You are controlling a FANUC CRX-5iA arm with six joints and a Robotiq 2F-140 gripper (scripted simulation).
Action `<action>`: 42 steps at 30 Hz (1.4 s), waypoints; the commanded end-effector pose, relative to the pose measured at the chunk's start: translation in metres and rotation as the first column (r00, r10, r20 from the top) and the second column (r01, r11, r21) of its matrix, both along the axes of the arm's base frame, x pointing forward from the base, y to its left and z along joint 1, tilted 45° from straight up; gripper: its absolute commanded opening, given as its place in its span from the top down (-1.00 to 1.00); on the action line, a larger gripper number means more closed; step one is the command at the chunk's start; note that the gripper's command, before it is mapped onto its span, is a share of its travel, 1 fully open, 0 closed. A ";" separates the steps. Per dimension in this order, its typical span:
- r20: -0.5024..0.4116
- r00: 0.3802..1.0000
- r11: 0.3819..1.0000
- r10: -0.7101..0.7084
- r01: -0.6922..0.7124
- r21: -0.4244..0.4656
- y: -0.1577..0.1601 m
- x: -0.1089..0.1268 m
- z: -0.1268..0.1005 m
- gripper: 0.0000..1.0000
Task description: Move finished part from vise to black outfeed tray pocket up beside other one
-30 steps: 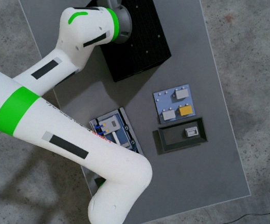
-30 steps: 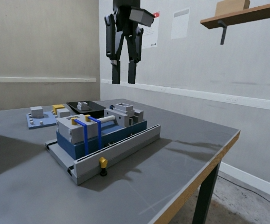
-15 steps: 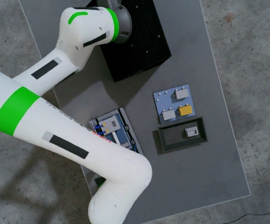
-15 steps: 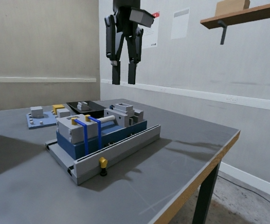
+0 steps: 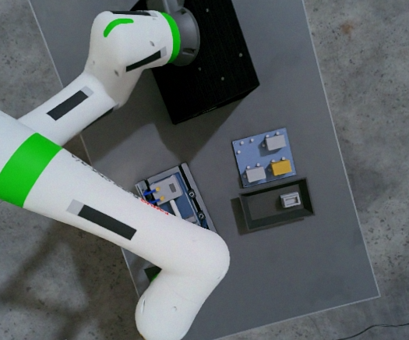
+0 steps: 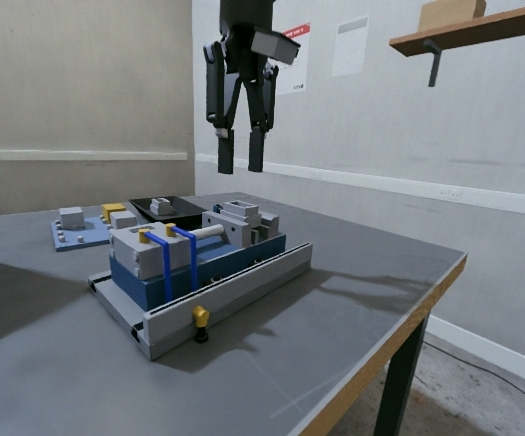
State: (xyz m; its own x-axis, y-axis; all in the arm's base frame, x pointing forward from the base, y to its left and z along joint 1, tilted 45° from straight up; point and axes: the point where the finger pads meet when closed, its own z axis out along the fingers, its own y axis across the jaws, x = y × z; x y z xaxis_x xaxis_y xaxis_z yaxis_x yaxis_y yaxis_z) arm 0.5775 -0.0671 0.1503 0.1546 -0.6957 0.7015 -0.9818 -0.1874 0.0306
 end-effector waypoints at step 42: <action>0.001 1.000 1.000 0.001 -0.001 0.000 -0.032 0.006 -0.032 0.08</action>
